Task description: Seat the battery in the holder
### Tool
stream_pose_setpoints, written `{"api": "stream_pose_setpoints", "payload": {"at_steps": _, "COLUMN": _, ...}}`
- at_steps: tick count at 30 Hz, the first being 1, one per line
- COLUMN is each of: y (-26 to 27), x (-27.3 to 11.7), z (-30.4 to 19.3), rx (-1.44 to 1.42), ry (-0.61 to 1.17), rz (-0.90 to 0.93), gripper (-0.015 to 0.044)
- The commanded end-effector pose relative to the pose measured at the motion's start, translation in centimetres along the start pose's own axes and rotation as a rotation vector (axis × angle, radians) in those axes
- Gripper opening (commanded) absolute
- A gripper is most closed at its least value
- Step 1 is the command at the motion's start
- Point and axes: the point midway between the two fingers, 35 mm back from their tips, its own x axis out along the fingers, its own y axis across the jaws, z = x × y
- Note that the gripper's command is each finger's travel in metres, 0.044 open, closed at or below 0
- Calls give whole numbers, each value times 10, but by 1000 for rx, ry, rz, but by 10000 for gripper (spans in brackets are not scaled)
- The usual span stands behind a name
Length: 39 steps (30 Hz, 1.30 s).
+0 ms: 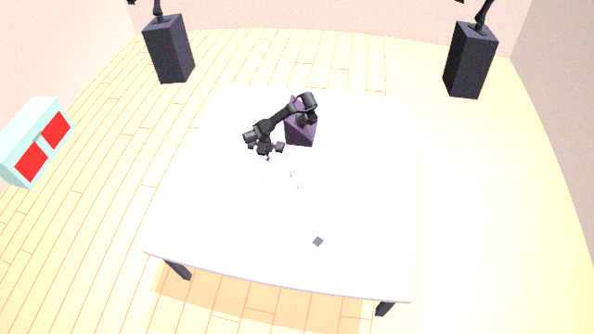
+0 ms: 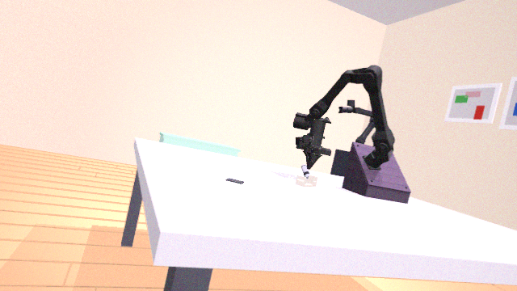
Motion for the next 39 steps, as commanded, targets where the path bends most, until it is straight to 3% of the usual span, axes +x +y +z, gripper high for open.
{"api": "stream_pose_setpoints", "payload": {"at_steps": 1, "y": -7, "x": 0, "z": -1, "rx": -1, "ry": 3, "rz": -3, "gripper": 0}}
{"api": "stream_pose_setpoints", "payload": {"at_steps": 6, "y": -5, "x": -6, "z": 0, "rx": 1, "ry": 0, "rz": -1, "gripper": 0}}
{"api": "stream_pose_setpoints", "payload": {"at_steps": 14, "y": -8, "x": -79, "z": -1, "rx": 0, "ry": 4, "rz": -7, "gripper": 0}}
{"api": "stream_pose_setpoints", "payload": {"at_steps": 28, "y": -7, "x": -77, "z": -1, "rx": 4, "ry": 3, "rz": 0, "gripper": 0}}
{"api": "stream_pose_setpoints", "payload": {"at_steps": 31, "y": -9, "x": -71, "z": 0, "rx": 137, "ry": 3, "rz": -1, "gripper": 79}}
{"api": "stream_pose_setpoints", "payload": {"at_steps": 37, "y": -19, "x": -48, "z": 1, "rx": 692, "ry": 1, "rz": -4, "gripper": 236}}
{"api": "stream_pose_setpoints", "payload": {"at_steps": 39, "y": -22, "x": -40, "z": 1, "rx": 876, "ry": 1, "rz": -5, "gripper": 243}}
